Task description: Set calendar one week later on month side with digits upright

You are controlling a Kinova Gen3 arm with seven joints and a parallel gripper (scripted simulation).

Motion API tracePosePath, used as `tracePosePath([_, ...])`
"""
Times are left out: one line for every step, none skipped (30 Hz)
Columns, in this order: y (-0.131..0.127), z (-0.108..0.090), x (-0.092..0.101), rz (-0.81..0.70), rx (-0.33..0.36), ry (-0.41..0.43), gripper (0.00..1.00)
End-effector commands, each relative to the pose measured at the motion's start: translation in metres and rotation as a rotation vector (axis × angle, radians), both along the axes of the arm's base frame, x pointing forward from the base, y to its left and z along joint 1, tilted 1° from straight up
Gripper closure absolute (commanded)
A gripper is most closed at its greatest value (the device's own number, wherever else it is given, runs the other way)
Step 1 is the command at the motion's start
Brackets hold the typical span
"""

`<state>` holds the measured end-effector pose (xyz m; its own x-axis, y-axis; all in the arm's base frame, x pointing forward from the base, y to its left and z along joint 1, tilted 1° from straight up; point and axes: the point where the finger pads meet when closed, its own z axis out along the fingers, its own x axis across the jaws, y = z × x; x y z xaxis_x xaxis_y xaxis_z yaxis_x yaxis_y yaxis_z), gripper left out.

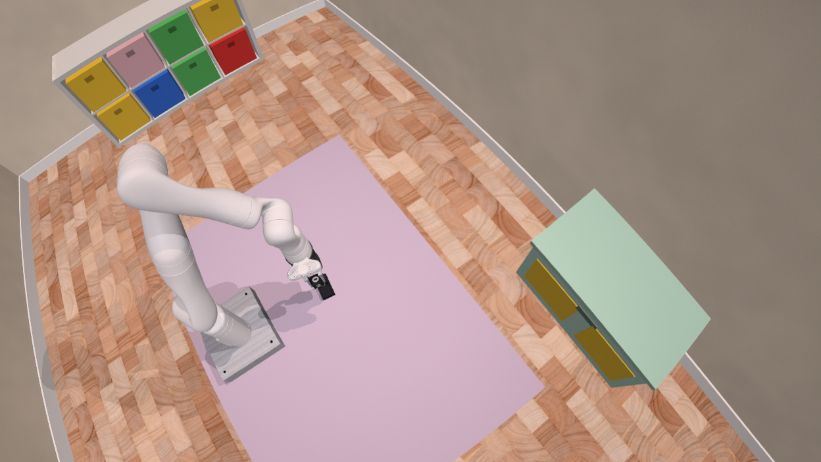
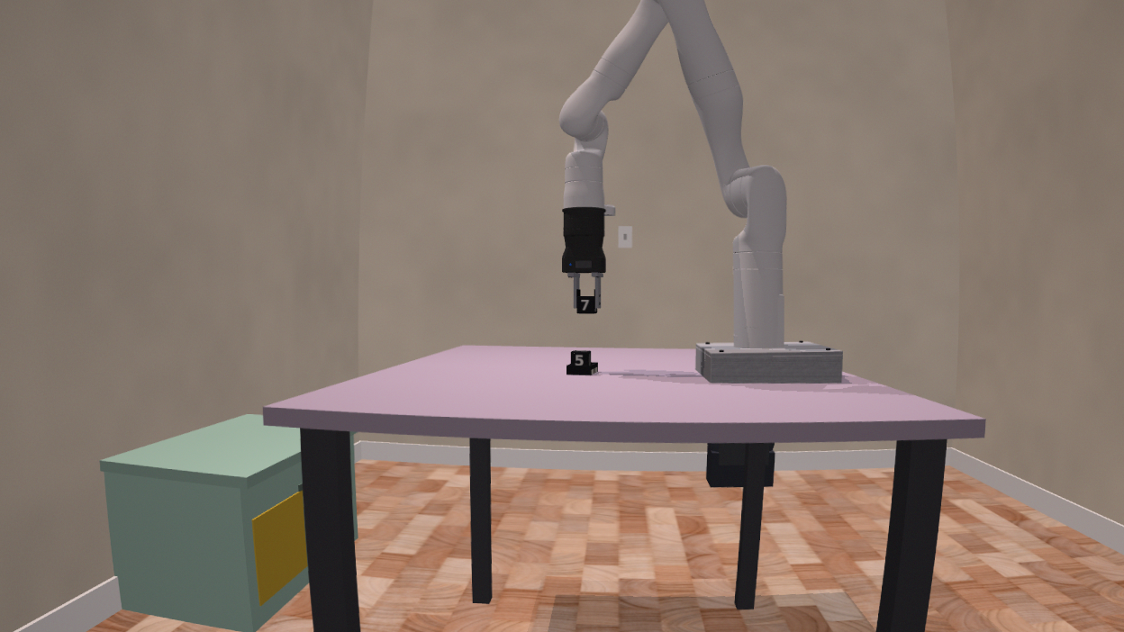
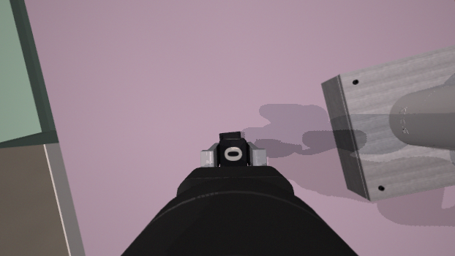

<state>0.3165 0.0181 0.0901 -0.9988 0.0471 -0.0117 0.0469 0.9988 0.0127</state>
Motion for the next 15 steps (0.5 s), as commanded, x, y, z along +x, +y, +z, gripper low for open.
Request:
tracePosePath([-0.001, -0.001, -0.001, -0.021, -0.001, 0.003, 0.4])
tracePosePath([-0.001, -0.001, -0.002, -0.036, -0.001, 0.006, 0.4])
tracePosePath([-0.002, -0.001, -0.003, -0.051, -0.001, 0.008, 0.4])
tracePosePath([-0.002, -0.001, -0.004, -0.069, -0.002, 0.011, 0.4])
tracePosePath([-0.003, -0.002, -0.005, -0.087, -0.002, 0.013, 0.4])
tracePosePath([-0.003, -0.002, -0.006, -0.107, -0.002, 0.016, 0.4])
tracePosePath([-0.004, -0.002, -0.008, -0.128, -0.003, 0.019, 0.4])
tracePosePath([-0.004, -0.003, -0.009, -0.151, -0.003, 0.023, 0.4])
tracePosePath([-0.005, -0.003, -0.01, -0.175, -0.004, 0.026, 0.4])
tracePosePath([-0.006, -0.004, -0.012, -0.2, -0.005, 0.029, 0.4])
tracePosePath([-0.006, -0.004, -0.013, -0.226, -0.005, 0.033, 0.4])
tracePosePath([-0.007, -0.004, -0.015, -0.254, -0.006, 0.037, 0.4])
tracePosePath([-0.007, -0.005, -0.016, -0.284, -0.007, 0.041, 0.4])
tracePosePath([-0.008, -0.005, -0.018, -0.314, -0.008, 0.044, 0.4])
tracePosePath([-0.008, -0.005, -0.018, -0.314, -0.008, 0.044, 0.4])
